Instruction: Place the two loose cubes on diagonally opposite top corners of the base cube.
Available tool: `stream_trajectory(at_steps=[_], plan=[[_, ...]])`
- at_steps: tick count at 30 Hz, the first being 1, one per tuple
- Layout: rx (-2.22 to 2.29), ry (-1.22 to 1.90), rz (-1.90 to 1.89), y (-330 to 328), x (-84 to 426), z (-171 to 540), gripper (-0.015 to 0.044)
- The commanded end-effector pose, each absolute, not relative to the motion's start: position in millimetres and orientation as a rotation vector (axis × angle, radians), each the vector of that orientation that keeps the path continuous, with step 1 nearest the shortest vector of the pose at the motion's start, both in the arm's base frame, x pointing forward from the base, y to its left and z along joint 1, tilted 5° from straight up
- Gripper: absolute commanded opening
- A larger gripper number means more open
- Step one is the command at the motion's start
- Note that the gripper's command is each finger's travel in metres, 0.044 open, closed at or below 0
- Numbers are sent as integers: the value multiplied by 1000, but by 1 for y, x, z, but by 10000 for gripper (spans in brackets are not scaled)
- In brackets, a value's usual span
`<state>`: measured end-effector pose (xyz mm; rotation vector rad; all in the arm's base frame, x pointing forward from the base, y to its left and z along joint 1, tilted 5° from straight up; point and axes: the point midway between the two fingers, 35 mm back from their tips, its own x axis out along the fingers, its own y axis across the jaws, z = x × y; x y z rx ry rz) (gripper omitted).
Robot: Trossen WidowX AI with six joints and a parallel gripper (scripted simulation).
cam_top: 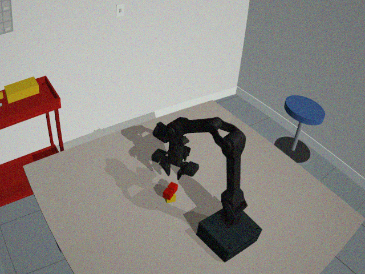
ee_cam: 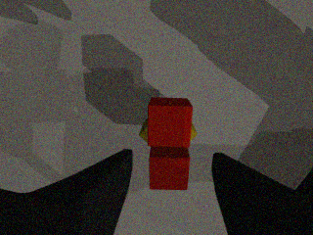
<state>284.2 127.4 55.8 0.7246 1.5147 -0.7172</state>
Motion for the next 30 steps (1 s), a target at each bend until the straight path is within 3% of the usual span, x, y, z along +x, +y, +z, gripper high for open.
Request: stream_trajectory(at_steps=[1,7,16,30], plan=[[723,1514,-713,127,285,60,258],[723,1518,-721,135,280,60,400],[728,1527,-717,239,208,71,400],[728,1528,-717,246,201,71,400]])
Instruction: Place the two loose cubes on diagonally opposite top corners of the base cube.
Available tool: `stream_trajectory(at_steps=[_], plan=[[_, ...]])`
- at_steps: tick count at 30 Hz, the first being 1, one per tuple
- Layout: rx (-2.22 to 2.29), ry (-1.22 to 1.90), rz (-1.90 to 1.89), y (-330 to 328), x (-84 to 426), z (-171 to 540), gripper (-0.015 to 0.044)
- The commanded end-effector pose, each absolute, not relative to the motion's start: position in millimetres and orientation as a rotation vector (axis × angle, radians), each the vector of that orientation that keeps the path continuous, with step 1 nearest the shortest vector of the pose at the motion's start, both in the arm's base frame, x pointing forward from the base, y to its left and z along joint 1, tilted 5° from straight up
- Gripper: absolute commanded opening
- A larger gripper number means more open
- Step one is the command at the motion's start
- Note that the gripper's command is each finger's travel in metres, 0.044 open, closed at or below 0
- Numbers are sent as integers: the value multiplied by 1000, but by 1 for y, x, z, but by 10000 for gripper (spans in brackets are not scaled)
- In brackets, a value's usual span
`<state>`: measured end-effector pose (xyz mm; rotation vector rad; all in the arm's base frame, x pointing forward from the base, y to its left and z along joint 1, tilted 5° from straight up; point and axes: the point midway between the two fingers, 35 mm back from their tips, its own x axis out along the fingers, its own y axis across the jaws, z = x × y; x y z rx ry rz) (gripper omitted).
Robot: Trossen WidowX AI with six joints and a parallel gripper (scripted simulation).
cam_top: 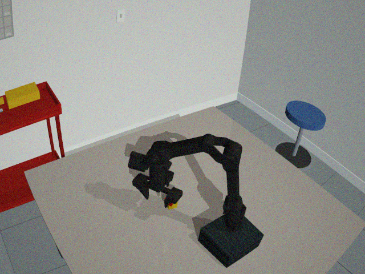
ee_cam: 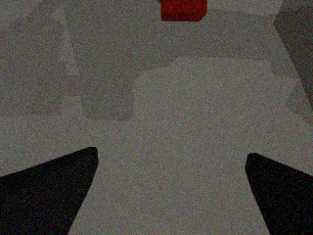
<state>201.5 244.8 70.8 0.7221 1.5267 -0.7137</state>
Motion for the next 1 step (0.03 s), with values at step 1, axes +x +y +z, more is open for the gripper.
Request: stream_trajectory(at_steps=[1], plan=[[728,1528,-717,246,201,71,400]])
